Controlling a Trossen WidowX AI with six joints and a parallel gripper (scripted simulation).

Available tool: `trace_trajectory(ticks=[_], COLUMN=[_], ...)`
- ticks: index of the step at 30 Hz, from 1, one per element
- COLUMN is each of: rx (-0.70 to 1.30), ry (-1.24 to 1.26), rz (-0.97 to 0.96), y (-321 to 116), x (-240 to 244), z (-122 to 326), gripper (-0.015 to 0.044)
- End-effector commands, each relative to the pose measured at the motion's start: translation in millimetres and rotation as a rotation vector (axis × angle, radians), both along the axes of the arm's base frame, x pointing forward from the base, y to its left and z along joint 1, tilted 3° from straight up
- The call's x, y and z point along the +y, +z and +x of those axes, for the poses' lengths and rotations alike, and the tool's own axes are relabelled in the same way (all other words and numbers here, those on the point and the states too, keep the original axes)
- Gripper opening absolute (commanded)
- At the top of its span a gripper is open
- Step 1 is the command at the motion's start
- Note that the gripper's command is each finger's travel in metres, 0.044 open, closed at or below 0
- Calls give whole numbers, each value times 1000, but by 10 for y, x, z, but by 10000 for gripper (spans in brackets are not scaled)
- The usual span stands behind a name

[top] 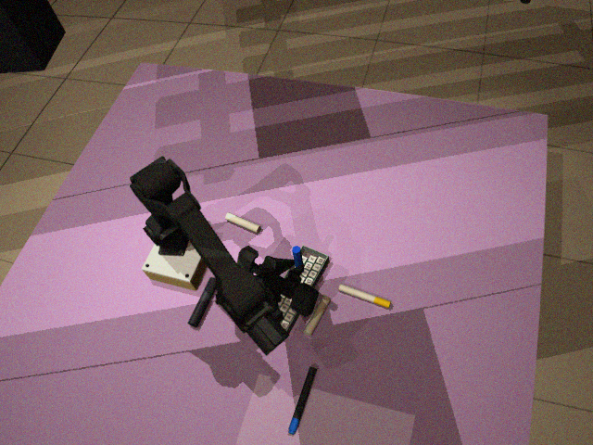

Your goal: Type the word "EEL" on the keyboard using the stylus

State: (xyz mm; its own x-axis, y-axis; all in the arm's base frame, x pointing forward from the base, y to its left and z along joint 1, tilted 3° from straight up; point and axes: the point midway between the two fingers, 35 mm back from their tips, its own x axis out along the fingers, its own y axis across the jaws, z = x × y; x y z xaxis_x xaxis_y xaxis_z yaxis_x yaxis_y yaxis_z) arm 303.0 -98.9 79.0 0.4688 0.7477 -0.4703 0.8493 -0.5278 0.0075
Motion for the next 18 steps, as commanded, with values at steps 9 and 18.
trace_trajectory(ticks=[9,18], rx=[5,5], ry=[-356,-361], rz=[26,26], y=[129,131], x=[-442,-448], z=[-180,-183], gripper=[0,0])
